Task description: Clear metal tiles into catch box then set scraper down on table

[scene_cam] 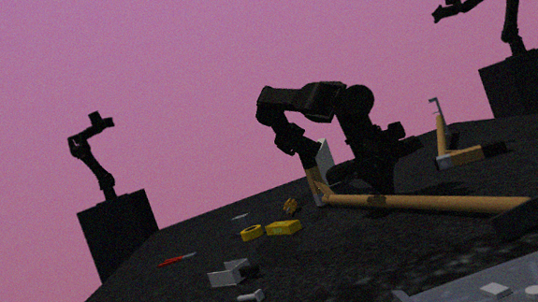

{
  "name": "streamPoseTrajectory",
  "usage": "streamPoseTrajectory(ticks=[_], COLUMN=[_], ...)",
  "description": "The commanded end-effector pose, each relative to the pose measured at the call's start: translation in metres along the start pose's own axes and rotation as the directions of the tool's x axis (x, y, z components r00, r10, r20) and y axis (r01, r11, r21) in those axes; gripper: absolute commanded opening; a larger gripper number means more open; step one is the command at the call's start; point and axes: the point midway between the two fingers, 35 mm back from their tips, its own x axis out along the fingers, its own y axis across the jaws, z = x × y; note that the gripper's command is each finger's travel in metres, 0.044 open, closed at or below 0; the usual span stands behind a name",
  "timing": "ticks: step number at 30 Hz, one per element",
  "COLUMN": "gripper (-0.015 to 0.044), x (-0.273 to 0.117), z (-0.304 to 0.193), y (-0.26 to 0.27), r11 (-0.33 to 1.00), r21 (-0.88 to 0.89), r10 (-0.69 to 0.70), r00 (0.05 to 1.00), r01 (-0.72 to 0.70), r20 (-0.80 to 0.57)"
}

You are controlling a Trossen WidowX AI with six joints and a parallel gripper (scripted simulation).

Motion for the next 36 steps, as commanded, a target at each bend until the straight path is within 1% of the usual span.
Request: streamPoseTrajectory(ticks=[1,31,32,36], gripper=[0.0000,0.0000,0.0000,0.0000], x=[0.002,0.003,0.000,-0.012], z=[0.001,0.004,0.004,0.007], y=[-0.009,-0.039,-0.030,-0.030], r11=[1.000,0.999,1.000,0.999], r21=[0.010,0.036,0.026,0.033], r10=[-0.004,-0.014,-0.010,-0.012], r00=[1.000,1.000,1.000,1.000], r01=[0.004,0.014,0.010,0.011], r20=[-0.001,-0.002,0.000,0.007])
